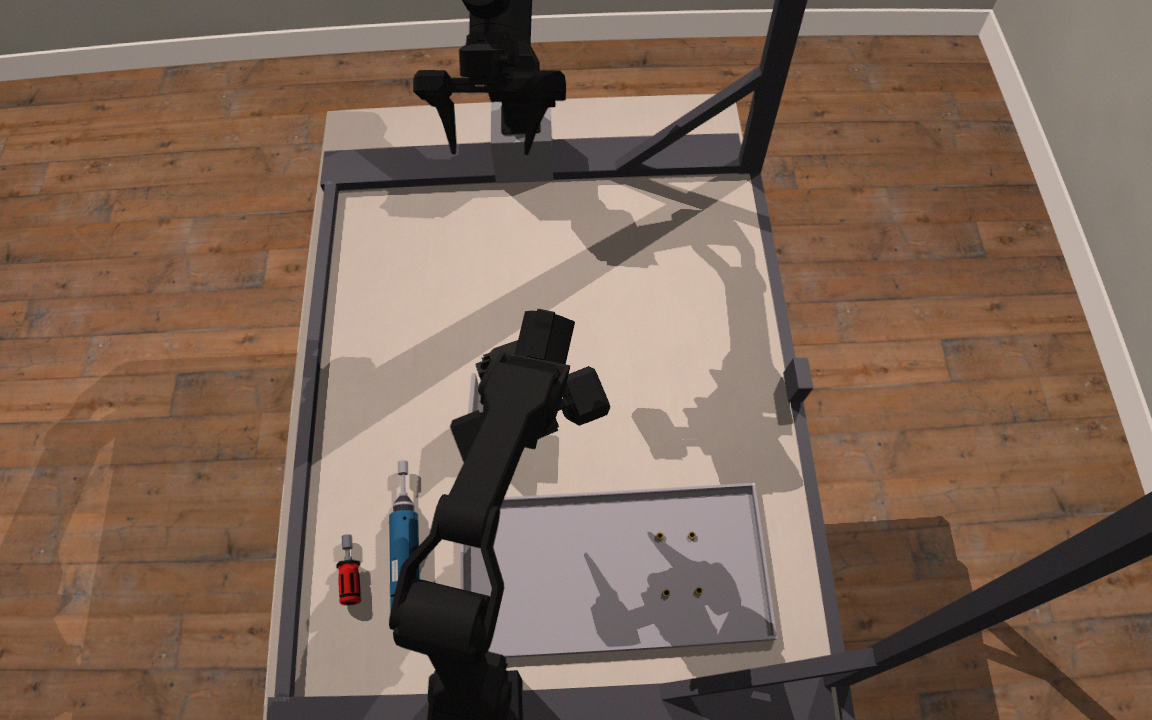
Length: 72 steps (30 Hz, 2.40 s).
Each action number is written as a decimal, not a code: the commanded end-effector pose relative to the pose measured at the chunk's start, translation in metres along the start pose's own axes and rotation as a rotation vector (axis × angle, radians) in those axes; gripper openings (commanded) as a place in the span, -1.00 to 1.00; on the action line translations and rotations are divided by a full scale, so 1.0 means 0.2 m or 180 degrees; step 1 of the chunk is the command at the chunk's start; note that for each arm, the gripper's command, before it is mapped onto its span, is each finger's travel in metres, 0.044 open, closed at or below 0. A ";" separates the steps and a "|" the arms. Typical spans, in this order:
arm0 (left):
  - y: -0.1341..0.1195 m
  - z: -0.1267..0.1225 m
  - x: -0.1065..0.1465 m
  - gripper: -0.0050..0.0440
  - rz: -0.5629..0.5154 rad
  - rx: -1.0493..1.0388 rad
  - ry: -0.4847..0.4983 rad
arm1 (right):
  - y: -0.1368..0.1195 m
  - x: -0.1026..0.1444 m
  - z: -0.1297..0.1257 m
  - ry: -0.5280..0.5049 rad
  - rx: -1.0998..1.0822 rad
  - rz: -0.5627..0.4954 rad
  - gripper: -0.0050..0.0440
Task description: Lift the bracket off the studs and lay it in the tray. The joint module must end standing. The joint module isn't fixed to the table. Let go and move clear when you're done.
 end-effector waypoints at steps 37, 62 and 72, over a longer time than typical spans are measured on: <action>0.32 0.25 -0.06 0.22 -0.0040 -0.1297 -0.0142 | 0.03 0.02 0.01 0.0033 0.0035 -0.0089 1.00; 0.46 0.39 -0.26 -0.27 0.0844 -0.1338 -0.0202 | 0.03 0.02 0.01 0.0033 0.0035 -0.0089 1.00; 0.41 0.38 -0.40 -0.27 0.0873 -0.1335 -0.0205 | 0.03 0.02 0.01 0.0033 0.0035 -0.0089 1.00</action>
Point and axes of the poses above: on each arm, the point midway between the two fingers, 35 mm back from their tips, its own x axis back along the fingers, its own z axis across the jaws, y = z × x, the point moved 6 cm from there along x, back along the fingers, and after that the axes turned 14 degrees about -x, right-handed, at the moved point
